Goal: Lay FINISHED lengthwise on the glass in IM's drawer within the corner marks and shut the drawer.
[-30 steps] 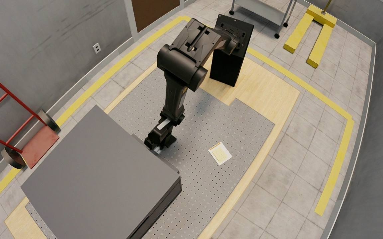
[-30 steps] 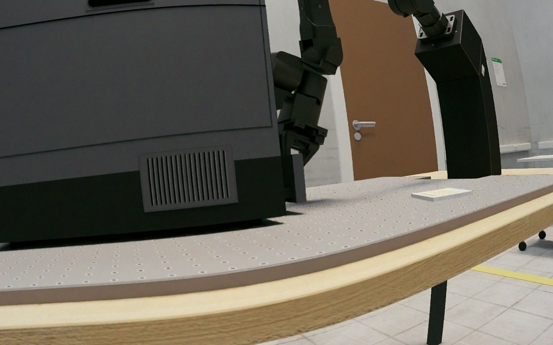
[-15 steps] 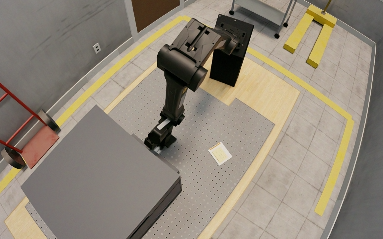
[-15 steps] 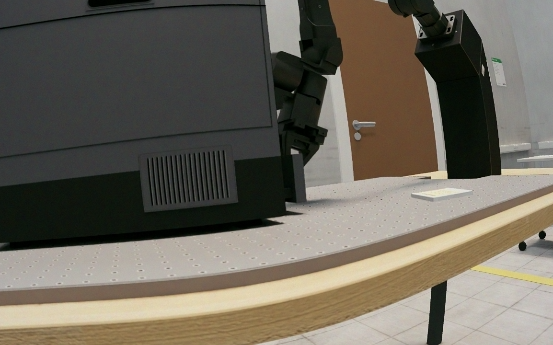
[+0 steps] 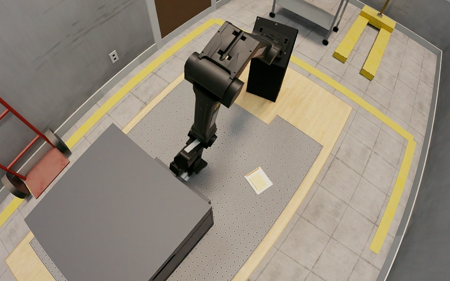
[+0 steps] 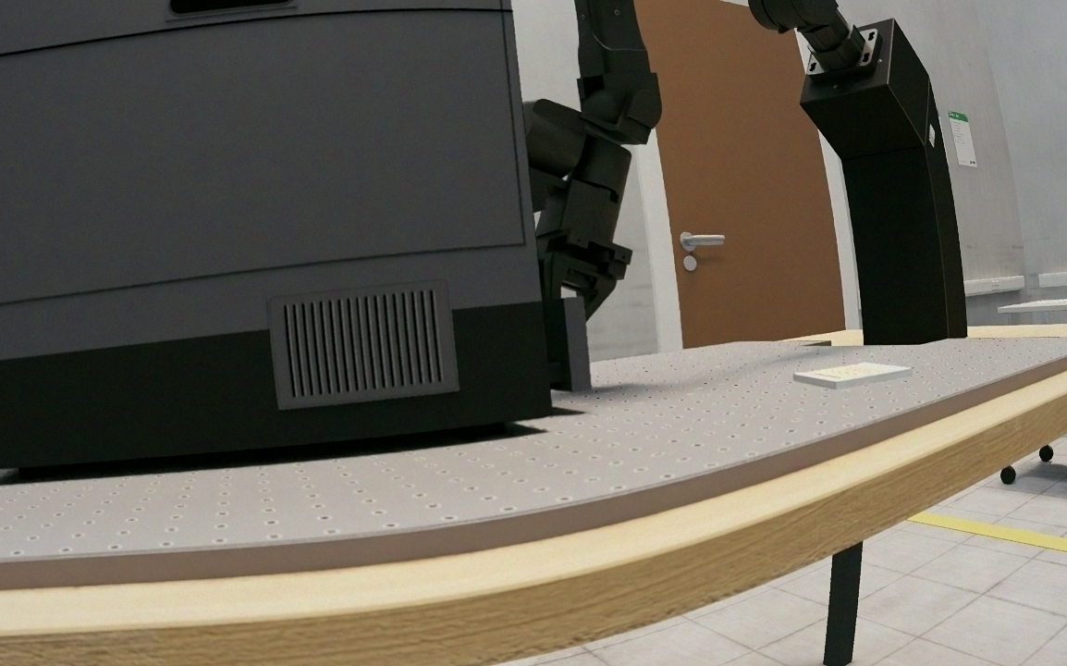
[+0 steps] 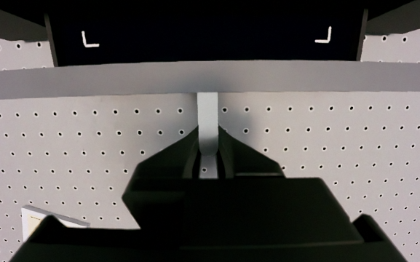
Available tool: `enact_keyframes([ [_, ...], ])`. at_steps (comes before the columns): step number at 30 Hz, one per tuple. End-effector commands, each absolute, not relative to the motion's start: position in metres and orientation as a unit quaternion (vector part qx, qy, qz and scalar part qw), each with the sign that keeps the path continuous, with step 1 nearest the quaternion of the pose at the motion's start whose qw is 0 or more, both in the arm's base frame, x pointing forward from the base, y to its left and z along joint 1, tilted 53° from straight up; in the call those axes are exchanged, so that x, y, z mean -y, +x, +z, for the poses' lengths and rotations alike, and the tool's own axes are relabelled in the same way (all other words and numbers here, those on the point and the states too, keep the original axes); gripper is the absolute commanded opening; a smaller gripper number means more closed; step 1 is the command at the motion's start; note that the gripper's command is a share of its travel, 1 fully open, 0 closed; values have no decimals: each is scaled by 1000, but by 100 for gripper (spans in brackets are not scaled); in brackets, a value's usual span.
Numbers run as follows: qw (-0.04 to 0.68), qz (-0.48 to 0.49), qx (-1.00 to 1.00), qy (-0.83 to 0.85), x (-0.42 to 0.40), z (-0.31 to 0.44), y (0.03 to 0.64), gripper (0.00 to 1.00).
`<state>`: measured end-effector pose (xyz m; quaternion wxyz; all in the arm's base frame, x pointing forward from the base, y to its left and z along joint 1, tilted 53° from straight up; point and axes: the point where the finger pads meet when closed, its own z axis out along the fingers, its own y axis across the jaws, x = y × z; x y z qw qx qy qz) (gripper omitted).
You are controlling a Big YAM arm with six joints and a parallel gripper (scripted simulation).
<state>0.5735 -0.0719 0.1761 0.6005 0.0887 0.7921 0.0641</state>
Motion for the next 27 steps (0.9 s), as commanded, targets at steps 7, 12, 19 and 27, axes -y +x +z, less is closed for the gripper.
enact_keyframes([
  [7, 584, 64, -805, 78, 60, 108, 561, 8],
  [12, 592, 63, -800, 76, 60, 108, 559, 8],
  [19, 596, 64, -797, 76, 61, 120, 564, 8],
  [27, 601, 62, -793, 77, 65, 135, 568, 8],
])
